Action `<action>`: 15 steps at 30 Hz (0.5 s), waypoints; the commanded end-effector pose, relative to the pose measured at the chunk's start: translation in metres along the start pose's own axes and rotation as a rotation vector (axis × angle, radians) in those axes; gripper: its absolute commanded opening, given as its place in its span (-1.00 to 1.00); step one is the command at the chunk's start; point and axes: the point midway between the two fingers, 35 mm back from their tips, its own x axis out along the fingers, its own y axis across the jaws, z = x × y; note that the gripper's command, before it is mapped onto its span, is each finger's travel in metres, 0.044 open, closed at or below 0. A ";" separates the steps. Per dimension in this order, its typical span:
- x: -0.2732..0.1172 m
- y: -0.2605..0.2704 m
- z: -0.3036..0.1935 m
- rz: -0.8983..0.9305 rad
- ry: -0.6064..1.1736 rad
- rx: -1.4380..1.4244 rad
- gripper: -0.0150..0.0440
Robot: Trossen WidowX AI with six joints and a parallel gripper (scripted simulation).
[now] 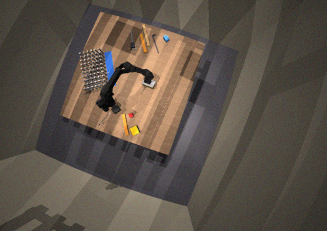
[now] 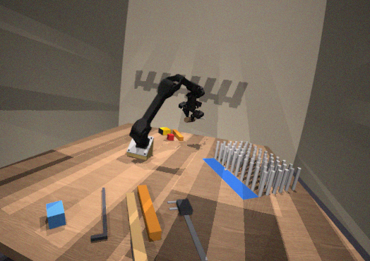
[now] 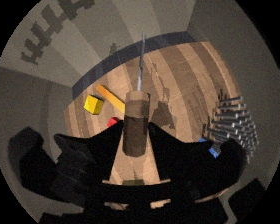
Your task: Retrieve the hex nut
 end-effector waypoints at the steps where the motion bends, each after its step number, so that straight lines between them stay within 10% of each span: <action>1: -0.001 0.000 0.004 0.006 -0.016 0.008 -0.49; 15: 0.012 -0.005 0.002 0.006 -0.017 0.008 -0.49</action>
